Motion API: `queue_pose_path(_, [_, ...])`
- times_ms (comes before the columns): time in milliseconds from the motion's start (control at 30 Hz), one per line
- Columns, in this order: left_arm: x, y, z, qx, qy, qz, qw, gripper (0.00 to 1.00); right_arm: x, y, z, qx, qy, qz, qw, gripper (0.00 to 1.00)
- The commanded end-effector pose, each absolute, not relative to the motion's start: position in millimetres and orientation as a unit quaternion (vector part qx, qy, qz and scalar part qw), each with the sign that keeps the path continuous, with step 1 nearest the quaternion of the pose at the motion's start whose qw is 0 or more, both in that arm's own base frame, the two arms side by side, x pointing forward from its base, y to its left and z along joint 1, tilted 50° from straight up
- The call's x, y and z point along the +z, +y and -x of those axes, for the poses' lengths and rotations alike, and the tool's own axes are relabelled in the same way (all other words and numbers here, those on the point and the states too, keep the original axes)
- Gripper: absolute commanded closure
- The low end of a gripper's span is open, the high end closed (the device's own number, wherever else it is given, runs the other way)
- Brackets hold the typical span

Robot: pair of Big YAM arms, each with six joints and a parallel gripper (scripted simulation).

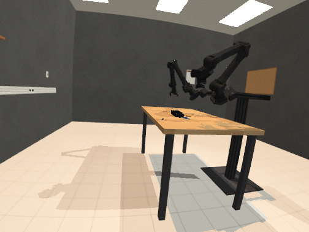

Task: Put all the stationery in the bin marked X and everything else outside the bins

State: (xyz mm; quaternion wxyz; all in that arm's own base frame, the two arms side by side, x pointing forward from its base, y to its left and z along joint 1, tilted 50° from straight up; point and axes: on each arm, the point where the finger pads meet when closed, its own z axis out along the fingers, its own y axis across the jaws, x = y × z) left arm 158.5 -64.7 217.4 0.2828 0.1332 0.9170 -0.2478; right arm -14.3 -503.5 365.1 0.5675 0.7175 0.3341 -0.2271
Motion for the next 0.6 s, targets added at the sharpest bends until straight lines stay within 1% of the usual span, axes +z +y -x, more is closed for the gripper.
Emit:
queue_pose_path(0, [215.0, -64.2, -153.5, -0.253, 0.92, -0.114, 0.277, 0.0, 369.9, -502.9, 15.4, -0.229, 0.332, -0.715, 0.57, 0.0])
queue_pose_path(567, [196.4, -65.3, -134.3, -0.253, 0.922, -0.068, 0.285, 0.0, 369.9, -502.9, 15.4, -0.229, 0.332, -0.715, 0.57, 0.0])
